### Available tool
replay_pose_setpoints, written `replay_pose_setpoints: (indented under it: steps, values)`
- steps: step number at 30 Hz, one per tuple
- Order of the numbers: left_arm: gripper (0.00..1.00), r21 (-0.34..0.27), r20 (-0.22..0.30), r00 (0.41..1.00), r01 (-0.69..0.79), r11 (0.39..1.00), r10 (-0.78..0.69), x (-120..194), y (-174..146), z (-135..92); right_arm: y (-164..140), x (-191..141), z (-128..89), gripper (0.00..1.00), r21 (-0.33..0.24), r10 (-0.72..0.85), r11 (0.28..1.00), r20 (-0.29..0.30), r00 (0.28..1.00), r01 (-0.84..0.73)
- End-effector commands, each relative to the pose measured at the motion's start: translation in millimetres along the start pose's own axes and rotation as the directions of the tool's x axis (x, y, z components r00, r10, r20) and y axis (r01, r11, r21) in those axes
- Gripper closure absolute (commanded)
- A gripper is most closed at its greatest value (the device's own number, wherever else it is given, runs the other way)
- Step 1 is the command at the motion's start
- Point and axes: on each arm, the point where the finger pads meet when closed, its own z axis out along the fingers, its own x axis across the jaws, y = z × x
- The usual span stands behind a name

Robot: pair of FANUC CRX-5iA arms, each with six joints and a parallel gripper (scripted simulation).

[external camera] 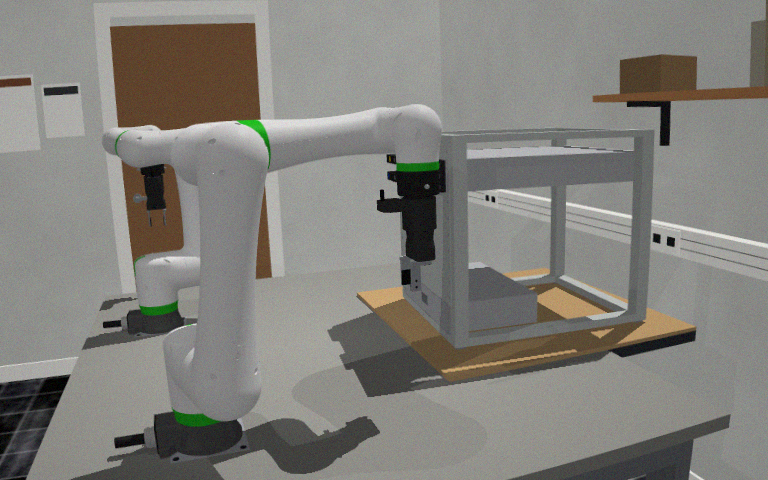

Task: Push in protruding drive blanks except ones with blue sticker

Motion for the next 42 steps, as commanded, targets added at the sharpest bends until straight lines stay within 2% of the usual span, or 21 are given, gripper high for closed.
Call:
replay_pose_setpoints:
  steps: [1,7,13,20,22,32,37,39,42]
  values:
    - [0.00,-0.002,0.000,1.000,0.000,1.000,0.000,-0.1,0.2,-0.8,0.6,2.4,-1.5,0.00,-0.007,0.005,1.000,-0.005,1.000,-0.006]
    - [0.00,-0.002,0.000,1.000,0.000,1.000,0.000,-0.1,0.2,-0.8,2.0,10.5,-4.8,0.00,-0.027,0.025,0.999,-0.022,0.999,-0.026]
    - [0.00,-0.002,0.000,1.000,0.000,1.000,0.000,-0.1,0.2,-0.8,5.7,35.5,-15.7,0.00,-0.080,0.082,0.993,-0.081,0.993,-0.088]
    - [0.00,-0.002,0.000,1.000,0.000,1.000,0.000,-0.1,0.2,-0.8,11.0,83.8,-33.6,0.00,-0.175,0.179,0.961,-0.205,0.962,-0.216]
    - [0.00,-0.002,0.000,1.000,0.000,1.000,0.000,-0.1,0.2,-0.8,11.0,83.8,-33.6,0.00,-0.175,0.179,0.961,-0.205,0.962,-0.216]
    - [0.00,-0.002,0.000,1.000,0.000,1.000,0.000,-0.1,0.2,-0.8,22.0,166.3,-61.4,0.00,-0.302,0.300,0.847,-0.407,0.863,-0.437]
    - [0.00,-0.002,0.000,1.000,0.000,1.000,0.000,-0.1,0.2,-0.8,27.3,205.5,-76.2,0.00,-0.337,0.335,0.770,-0.508,0.793,-0.541]
    - [0.00,-0.002,0.000,1.000,0.000,1.000,0.000,-0.1,0.2,-0.8,27.3,205.5,-76.2,0.00,-0.337,0.335,0.770,-0.508,0.793,-0.541]
    - [0.00,-0.002,0.000,1.000,0.000,1.000,0.000,-0.1,0.2,-0.8,30.9,226.1,-84.1,0.00,-0.349,0.349,0.722,-0.561,0.751,-0.597]
